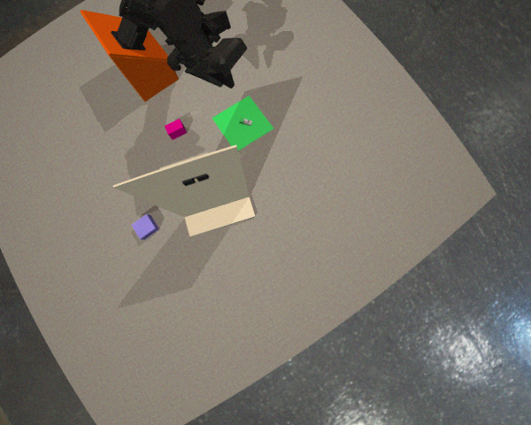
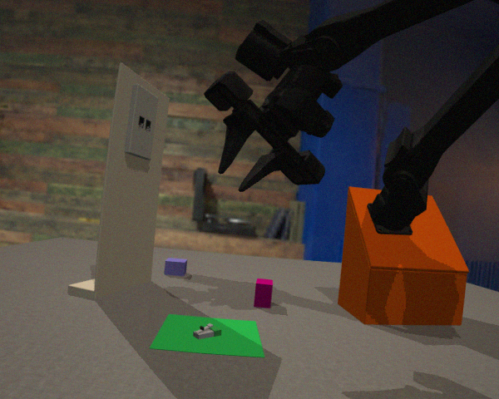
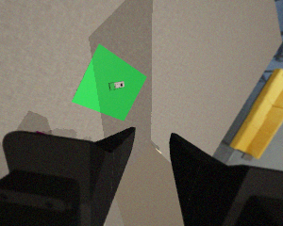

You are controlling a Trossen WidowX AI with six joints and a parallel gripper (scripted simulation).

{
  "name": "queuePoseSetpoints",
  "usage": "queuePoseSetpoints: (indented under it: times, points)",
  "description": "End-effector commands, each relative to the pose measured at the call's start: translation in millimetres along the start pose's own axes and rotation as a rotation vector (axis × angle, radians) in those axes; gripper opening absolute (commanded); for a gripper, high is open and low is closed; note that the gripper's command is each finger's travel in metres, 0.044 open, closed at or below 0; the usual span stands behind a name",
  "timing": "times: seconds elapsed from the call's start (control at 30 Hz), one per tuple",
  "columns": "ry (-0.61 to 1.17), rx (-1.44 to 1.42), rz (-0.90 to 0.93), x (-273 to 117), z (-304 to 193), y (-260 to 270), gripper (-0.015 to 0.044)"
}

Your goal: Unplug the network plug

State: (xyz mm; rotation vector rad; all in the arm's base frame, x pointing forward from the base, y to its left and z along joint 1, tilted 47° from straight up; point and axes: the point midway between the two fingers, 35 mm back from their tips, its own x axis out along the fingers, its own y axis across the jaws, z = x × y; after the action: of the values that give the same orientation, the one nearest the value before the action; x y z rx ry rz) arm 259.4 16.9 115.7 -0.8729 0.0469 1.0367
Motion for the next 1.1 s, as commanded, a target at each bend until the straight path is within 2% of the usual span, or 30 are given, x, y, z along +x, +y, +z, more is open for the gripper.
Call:
queuePoseSetpoints:
  times: [0.0, 0.4, 0.77, 1.07]
  points:
    - [-0.007, -0.015, -0.011, -9, 3, -8, 0.0156]
    - [-0.021, -0.031, -0.038, -34, 11, -22, 0.0156]
    - [-0.021, -0.031, -0.038, -34, 11, -22, 0.044]
    - [-0.021, -0.031, -0.038, -34, 11, -22, 0.044]
